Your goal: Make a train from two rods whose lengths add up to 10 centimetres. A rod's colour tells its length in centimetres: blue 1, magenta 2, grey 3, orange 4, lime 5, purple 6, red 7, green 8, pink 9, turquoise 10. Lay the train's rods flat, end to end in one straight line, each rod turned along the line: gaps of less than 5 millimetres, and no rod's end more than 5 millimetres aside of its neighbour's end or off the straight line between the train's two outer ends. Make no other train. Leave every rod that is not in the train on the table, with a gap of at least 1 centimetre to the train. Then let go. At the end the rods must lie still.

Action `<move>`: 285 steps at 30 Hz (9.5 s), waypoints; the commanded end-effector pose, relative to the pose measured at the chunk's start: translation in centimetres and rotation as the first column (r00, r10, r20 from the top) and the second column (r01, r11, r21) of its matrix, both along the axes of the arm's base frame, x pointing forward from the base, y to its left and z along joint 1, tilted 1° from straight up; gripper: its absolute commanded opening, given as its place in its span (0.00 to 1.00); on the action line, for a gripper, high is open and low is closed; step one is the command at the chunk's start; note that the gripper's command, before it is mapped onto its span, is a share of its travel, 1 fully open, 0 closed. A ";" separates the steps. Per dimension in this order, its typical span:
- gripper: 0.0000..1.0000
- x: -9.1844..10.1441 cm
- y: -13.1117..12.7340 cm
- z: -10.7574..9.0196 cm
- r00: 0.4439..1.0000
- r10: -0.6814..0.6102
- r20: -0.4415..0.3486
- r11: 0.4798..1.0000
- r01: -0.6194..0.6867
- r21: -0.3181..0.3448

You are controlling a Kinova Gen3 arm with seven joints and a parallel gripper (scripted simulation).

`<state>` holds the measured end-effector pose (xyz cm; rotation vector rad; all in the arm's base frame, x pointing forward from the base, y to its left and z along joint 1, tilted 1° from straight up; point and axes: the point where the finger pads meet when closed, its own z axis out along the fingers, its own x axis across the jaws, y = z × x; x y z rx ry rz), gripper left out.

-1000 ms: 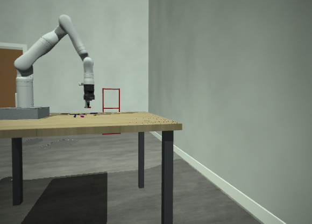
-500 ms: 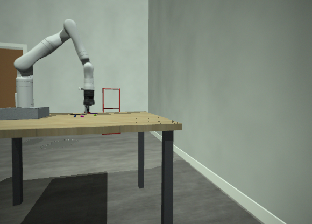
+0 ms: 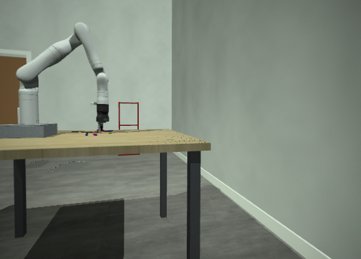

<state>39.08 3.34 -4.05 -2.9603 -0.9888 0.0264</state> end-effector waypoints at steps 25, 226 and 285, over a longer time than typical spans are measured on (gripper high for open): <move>0.24 0.1 0.1 0.0 1.000 -0.002 0.005 1.000 0.002 0.003; 0.30 0.4 0.5 -1.2 1.000 -0.011 0.007 1.000 0.011 0.002; 1.00 0.4 0.4 7.8 1.000 -0.011 0.002 1.000 0.011 0.005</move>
